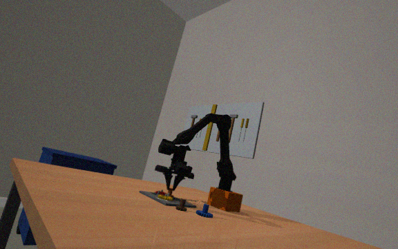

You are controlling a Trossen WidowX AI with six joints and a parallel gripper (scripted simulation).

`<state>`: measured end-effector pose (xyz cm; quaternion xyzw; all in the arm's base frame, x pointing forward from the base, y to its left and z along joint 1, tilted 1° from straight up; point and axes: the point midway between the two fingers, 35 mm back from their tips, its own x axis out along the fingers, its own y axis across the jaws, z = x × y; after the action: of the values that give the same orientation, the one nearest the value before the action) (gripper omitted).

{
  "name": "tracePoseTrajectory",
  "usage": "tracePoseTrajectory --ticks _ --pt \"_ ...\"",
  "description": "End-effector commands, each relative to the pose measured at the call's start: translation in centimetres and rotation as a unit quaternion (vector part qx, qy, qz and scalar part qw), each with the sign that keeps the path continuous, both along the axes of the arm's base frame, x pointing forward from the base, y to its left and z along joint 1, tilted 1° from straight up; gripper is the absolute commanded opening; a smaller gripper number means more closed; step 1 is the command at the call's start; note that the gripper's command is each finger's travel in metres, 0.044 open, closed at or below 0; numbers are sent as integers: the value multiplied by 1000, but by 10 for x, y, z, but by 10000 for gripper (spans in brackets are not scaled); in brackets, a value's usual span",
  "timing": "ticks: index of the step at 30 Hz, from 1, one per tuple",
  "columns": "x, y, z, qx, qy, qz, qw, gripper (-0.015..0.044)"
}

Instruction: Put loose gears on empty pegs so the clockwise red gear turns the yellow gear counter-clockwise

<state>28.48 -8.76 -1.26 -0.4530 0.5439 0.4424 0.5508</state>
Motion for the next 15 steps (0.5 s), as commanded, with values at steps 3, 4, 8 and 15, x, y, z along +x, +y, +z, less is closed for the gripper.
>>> tracePoseTrajectory --ticks 3,4,8,15 --pt "1 0 16 -2 0 37 999 140" --pt "1 0 23 -2 0 45 999 140" --pt "-1 0 48 -2 0 74 997 140" --pt "26 29 44 1 -4 -52 999 271"
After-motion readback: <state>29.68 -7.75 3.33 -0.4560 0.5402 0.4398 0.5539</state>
